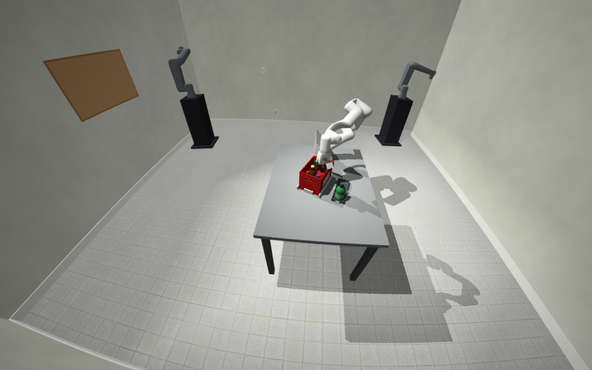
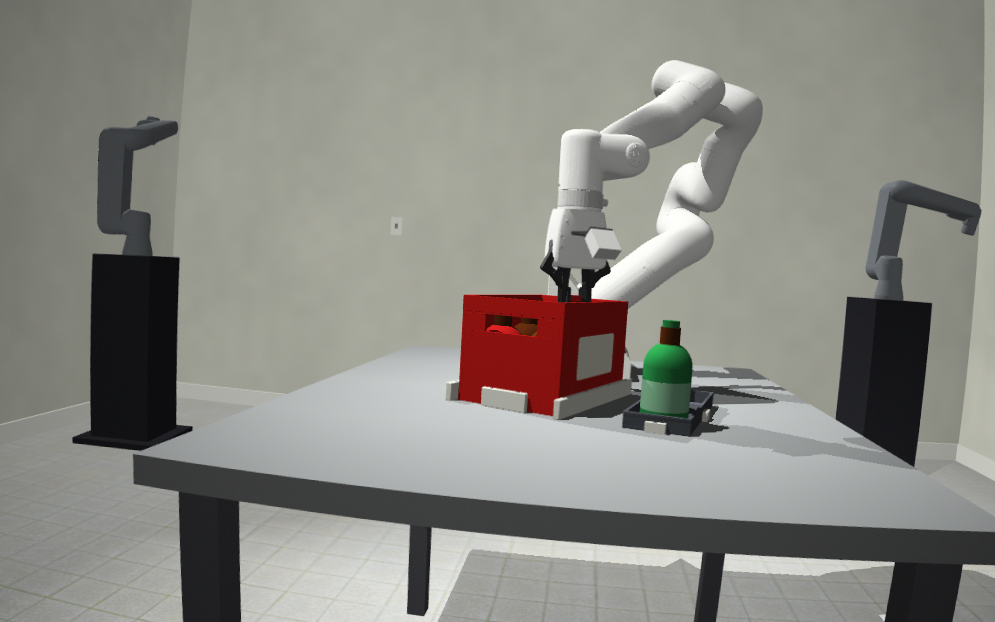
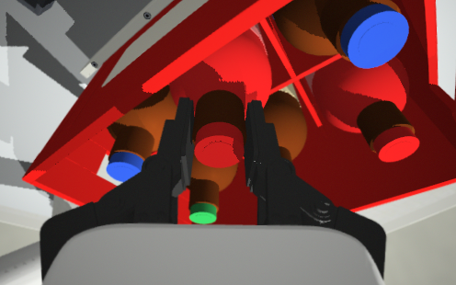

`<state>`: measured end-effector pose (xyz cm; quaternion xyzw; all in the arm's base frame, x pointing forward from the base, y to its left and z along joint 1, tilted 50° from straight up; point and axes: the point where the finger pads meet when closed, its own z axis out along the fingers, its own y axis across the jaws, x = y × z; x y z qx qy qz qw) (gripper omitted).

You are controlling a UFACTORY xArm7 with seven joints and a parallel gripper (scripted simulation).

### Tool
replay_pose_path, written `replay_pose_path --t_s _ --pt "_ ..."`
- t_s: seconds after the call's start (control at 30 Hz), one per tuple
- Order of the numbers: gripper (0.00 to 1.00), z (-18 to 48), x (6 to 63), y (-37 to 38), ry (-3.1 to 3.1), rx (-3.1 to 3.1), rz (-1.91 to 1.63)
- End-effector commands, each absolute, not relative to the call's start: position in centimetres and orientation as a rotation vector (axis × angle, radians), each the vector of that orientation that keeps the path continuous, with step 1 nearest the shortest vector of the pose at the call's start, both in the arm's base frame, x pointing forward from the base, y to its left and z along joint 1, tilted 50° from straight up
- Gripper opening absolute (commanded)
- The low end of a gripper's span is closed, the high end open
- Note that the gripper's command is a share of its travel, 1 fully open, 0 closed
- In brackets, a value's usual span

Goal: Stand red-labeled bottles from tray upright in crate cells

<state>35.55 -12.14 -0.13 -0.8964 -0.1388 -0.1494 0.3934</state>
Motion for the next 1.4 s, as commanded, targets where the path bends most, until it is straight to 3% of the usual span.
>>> replay_pose_path --t_s 0.0,1.37 --pt "0.0 -0.1 35.61 -12.38 -0.35 -2.279 -0.382" --pt "0.0 -0.72 35.77 -11.67 -0.35 -2.279 -0.382"
